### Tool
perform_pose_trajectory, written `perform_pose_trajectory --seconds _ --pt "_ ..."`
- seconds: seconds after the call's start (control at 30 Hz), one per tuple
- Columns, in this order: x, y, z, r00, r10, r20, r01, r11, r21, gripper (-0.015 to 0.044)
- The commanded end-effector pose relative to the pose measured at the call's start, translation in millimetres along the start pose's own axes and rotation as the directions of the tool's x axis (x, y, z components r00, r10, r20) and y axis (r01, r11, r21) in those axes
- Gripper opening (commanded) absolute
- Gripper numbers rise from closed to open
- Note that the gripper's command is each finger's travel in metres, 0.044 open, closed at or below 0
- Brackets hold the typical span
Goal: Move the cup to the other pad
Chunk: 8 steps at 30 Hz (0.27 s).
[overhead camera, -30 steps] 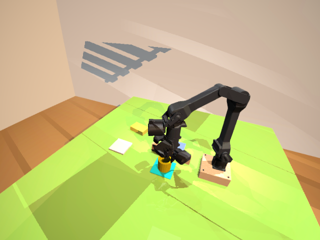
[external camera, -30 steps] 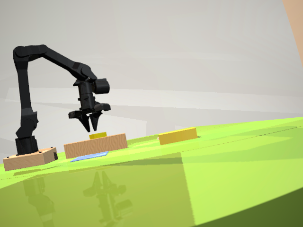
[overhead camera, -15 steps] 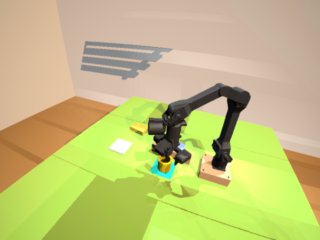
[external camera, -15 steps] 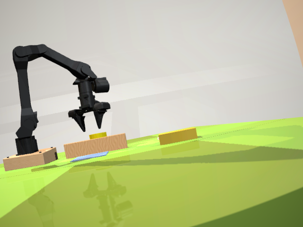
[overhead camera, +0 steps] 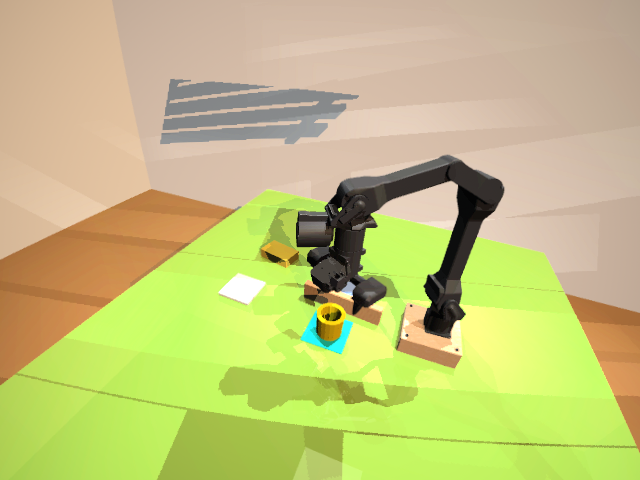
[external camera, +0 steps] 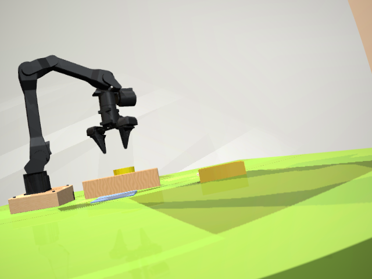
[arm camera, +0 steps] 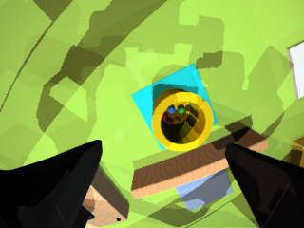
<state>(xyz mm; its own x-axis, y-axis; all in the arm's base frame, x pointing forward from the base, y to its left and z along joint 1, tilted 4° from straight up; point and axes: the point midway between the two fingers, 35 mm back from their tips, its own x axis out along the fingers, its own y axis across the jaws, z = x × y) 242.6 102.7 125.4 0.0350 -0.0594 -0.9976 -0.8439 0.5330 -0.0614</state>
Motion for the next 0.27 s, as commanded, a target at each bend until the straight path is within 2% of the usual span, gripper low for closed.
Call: perform_pose_trajectory --seconds 0.0,0.23 --pt "-13.5 0.0 0.0 1.000 -0.004 0.000 0.004 1.000 0.003 0.0440" --pt "-14.1 0.1 1.1 1.000 -0.003 0.004 0.003 1.000 0.001 0.0440"
